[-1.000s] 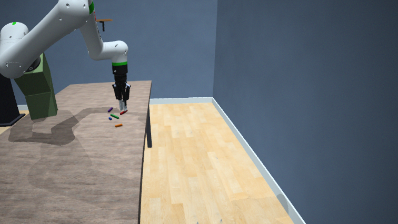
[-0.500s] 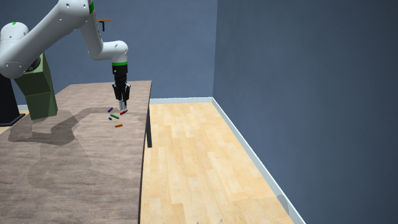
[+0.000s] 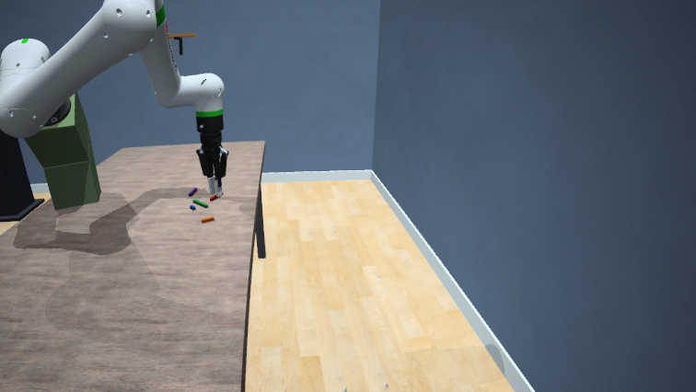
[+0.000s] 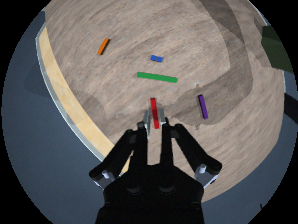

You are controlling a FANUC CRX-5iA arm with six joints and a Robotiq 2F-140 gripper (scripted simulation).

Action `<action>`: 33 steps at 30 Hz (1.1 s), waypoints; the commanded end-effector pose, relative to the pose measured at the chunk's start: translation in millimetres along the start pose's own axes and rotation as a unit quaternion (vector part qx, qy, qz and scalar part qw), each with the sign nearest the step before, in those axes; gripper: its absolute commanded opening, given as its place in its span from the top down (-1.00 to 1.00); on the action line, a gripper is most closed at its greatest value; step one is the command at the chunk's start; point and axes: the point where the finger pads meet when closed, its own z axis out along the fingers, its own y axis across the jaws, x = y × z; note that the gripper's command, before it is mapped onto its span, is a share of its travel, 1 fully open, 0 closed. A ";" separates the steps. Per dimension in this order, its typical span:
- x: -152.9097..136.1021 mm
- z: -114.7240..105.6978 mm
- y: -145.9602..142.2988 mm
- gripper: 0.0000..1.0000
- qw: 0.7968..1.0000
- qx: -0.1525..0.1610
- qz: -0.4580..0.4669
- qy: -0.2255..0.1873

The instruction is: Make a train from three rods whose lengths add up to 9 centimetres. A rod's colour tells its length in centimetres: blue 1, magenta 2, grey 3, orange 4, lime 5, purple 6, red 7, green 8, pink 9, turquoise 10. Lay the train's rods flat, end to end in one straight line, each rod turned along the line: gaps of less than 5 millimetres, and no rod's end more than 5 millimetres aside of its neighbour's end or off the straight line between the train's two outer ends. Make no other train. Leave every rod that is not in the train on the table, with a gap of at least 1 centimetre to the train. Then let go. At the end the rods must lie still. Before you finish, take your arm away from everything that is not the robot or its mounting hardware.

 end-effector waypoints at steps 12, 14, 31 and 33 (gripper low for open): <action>-0.2 9.2 0.0 0.71 1.000 0.000 0.000 0.000; -0.2 9.6 0.0 0.71 1.000 0.000 0.000 0.000; -0.2 9.8 0.0 0.71 1.000 0.000 0.000 0.000; -0.2 9.8 0.0 0.71 1.000 0.000 0.000 0.000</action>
